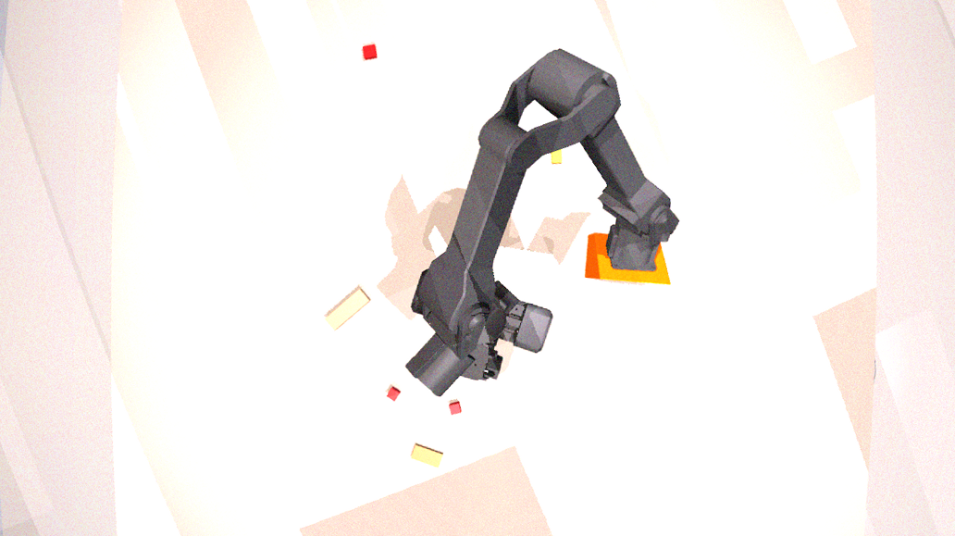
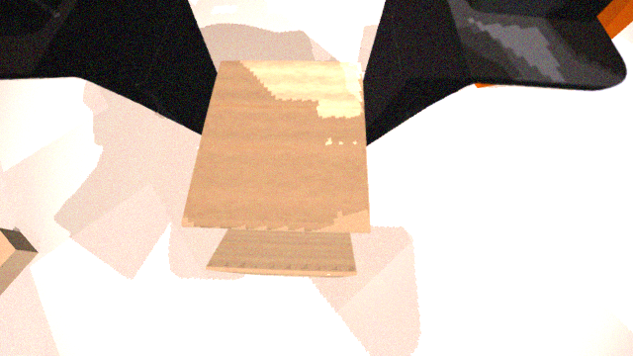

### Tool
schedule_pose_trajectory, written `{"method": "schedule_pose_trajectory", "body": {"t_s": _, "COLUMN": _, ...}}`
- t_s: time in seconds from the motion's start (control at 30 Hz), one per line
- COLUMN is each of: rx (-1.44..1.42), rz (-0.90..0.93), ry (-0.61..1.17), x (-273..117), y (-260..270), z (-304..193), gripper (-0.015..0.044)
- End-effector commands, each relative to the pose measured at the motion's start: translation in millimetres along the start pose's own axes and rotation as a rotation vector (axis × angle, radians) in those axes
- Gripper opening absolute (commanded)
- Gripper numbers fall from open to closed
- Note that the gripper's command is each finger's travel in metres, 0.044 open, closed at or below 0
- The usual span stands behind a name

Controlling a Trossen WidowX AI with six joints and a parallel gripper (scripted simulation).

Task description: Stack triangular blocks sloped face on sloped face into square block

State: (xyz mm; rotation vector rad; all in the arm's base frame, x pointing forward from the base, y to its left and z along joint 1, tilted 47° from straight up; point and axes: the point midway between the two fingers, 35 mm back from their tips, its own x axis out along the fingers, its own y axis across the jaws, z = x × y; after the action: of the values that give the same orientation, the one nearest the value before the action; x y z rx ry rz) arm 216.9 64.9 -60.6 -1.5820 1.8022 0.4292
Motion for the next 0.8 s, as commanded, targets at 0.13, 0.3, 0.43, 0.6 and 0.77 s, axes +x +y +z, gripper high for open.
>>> {"method": "schedule_pose_trajectory", "body": {"t_s": 0.13, "rx": -0.004, "rz": -0.004, "ry": 0.002, "x": 2, "y": 0, "z": 1, "gripper": 0.0}}
{"method": "schedule_pose_trajectory", "body": {"t_s": 0.3, "rx": -0.004, "rz": -0.004, "ry": 0.002, "x": 6, "y": -1, "z": 2, "gripper": 0.0}}
{"method": "schedule_pose_trajectory", "body": {"t_s": 0.43, "rx": -0.004, "rz": -0.004, "ry": 0.002, "x": 8, "y": -1, "z": 3, "gripper": 0.0}}
{"method": "schedule_pose_trajectory", "body": {"t_s": 0.6, "rx": -0.004, "rz": -0.005, "ry": 0.002, "x": 11, "y": -1, "z": 4, "gripper": 0.0}}
{"method": "schedule_pose_trajectory", "body": {"t_s": 0.77, "rx": -0.004, "rz": -0.005, "ry": 0.002, "x": 14, "y": -1, "z": 5, "gripper": 0.0}}
